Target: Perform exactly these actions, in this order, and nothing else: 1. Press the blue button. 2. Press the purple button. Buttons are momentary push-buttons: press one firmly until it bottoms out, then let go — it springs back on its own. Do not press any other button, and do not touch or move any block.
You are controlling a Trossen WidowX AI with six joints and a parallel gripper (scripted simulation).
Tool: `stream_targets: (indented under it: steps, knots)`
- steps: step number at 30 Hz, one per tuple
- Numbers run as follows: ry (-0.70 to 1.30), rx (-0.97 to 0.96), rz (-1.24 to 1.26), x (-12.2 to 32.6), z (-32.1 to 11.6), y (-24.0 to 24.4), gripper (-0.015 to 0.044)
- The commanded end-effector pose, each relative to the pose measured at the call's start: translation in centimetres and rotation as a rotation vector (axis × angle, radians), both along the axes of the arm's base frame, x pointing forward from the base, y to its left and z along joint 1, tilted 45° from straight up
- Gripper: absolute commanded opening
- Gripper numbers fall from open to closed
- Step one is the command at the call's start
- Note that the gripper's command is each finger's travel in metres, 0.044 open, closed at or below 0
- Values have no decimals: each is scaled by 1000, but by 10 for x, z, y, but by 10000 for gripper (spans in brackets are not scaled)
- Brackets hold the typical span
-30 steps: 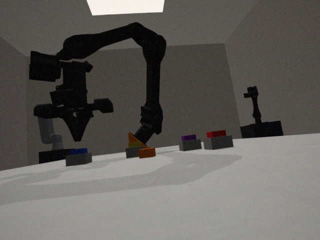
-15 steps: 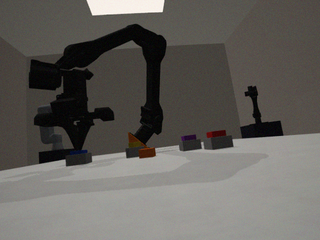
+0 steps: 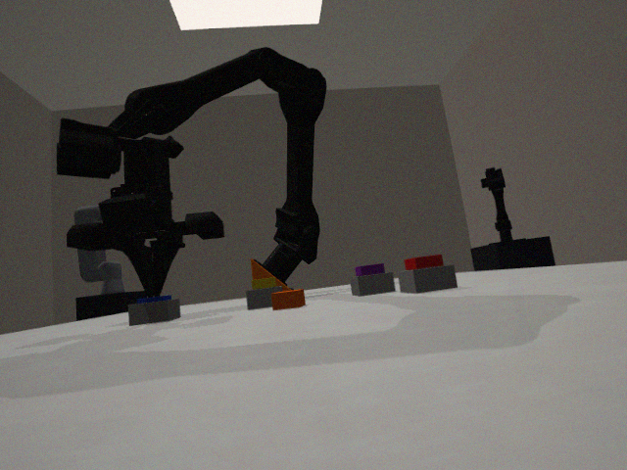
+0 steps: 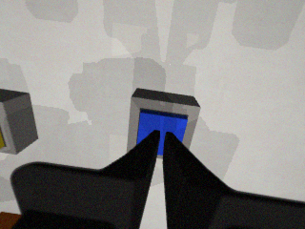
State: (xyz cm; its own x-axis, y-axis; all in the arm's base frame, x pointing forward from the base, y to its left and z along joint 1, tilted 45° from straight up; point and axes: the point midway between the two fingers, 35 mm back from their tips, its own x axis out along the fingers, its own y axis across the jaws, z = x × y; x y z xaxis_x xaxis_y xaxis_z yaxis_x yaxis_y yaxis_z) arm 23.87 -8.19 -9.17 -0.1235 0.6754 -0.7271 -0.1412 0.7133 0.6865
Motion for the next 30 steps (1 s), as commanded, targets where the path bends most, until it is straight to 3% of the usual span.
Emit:
stream_targets:
  steps: [1, 21, 30]
  knots:
    - [3, 4, -6, 0, 0, 1, 20]
    - [5, 1, -6, 11, 69, -64, 20]
    - [-5, -23, -26, 30, 169, 25, 20]
